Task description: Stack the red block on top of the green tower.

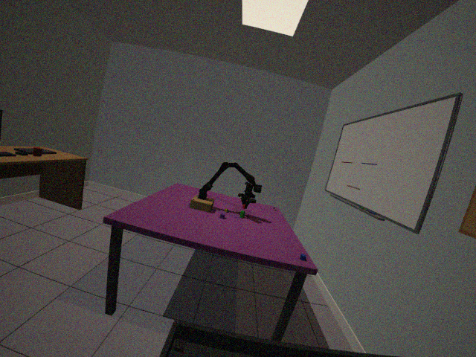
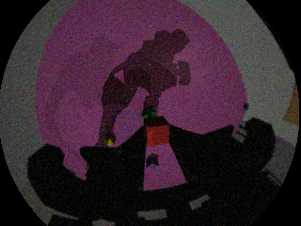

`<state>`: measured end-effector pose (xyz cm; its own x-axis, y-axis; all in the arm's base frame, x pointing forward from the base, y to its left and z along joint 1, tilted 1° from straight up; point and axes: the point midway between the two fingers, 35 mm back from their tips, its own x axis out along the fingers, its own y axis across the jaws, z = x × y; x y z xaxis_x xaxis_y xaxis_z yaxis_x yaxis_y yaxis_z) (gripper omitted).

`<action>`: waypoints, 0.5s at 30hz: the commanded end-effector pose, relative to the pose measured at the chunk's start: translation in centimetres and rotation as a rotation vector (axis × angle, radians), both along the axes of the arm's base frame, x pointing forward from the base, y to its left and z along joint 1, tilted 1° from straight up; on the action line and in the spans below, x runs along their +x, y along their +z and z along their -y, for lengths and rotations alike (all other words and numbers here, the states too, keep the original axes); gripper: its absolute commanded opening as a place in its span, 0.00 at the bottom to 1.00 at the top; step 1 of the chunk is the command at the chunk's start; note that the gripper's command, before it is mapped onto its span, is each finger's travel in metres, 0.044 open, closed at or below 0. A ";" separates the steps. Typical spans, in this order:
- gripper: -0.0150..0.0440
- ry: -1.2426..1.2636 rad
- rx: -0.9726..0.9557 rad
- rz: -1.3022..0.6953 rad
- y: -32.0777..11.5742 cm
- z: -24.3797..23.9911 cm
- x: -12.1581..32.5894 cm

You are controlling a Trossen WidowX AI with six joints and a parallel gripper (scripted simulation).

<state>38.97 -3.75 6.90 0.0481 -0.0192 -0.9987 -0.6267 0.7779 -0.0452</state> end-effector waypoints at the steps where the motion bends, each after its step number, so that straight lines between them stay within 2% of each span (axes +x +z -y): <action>1: 0.25 0.005 0.004 -0.008 -1.6 0.0 -0.1; 5: 0.25 0.005 0.004 -0.009 -3.0 0.0 -0.1; 15: 0.25 0.005 0.004 -0.009 -2.9 0.0 -0.1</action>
<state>38.95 -3.77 4.17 0.0417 -0.0186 -0.9990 -0.6270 0.7779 -0.0407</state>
